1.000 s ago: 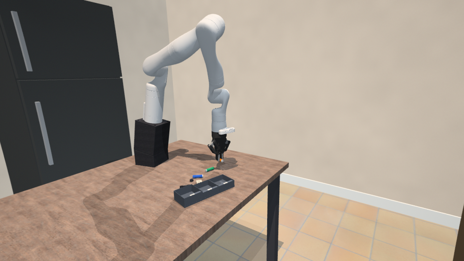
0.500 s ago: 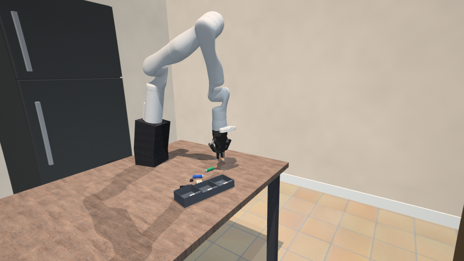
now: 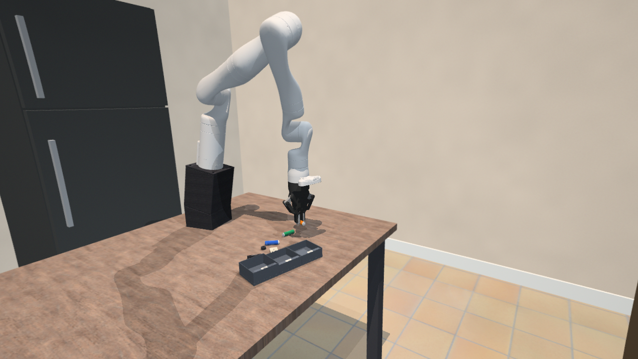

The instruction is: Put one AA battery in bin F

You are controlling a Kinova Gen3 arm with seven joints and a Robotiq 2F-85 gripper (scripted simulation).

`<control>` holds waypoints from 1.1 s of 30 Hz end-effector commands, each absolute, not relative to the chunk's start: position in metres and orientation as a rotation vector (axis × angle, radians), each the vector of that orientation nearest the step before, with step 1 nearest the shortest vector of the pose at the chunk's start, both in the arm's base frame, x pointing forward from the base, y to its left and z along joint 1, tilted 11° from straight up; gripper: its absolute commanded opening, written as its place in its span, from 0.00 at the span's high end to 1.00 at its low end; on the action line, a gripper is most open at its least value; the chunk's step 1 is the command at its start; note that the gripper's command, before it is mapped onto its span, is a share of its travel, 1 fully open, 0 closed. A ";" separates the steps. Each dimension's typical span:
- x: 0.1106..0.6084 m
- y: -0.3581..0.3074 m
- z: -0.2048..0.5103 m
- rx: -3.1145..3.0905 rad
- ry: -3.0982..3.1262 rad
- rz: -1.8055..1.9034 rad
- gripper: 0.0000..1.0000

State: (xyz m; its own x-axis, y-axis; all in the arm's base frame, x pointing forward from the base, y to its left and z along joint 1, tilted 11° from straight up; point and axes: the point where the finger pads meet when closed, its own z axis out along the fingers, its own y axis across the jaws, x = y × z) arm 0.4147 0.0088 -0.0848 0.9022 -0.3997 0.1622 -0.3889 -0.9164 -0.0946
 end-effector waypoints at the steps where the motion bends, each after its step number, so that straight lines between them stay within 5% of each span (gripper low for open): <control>1: 0.422 -0.015 -0.082 -3.001 0.661 -0.288 0.91; 19: 0.438 -0.104 -0.080 -3.001 0.661 -0.289 0.91; 33: 0.451 -0.175 -0.078 -2.629 1.494 -0.247 0.91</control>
State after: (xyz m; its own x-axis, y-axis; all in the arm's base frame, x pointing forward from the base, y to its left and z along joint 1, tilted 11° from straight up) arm 0.4491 -0.1552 -0.0786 0.5623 -0.8180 0.1217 -0.7983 -0.5753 -0.1782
